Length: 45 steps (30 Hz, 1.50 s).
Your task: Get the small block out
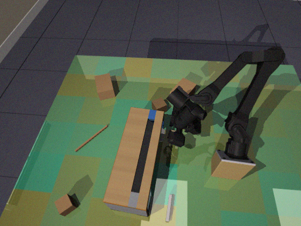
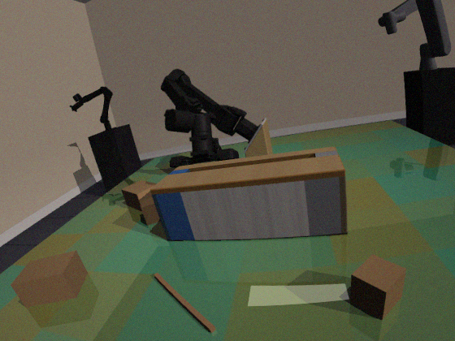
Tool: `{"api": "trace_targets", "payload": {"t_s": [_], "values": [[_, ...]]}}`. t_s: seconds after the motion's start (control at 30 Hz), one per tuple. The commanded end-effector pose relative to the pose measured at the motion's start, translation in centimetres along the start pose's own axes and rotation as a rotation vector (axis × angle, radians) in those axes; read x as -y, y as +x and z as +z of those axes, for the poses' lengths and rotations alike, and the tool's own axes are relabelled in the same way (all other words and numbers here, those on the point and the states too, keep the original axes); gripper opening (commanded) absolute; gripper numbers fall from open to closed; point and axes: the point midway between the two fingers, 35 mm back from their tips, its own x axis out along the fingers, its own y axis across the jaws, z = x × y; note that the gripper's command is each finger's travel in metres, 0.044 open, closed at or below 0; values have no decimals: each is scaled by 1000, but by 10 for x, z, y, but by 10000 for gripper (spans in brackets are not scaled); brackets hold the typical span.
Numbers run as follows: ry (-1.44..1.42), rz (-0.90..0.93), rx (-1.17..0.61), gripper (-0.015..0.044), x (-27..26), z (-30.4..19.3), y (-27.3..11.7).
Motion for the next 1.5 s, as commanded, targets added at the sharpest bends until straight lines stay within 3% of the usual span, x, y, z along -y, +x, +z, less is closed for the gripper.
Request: {"api": "trace_targets", "payload": {"t_s": [0.0, 0.6, 0.83, 0.97, 1.07, 1.47], "values": [[-10, -5, 2, 285, 2, 4, 7], [-9, 4, -4, 285, -2, 16, 30], [-9, 4, -4, 101, -2, 16, 30], [-9, 4, -4, 75, -2, 16, 30], [-35, -6, -29, 0, 1, 9, 26], [-22, -13, -18, 0, 3, -5, 0]]}}
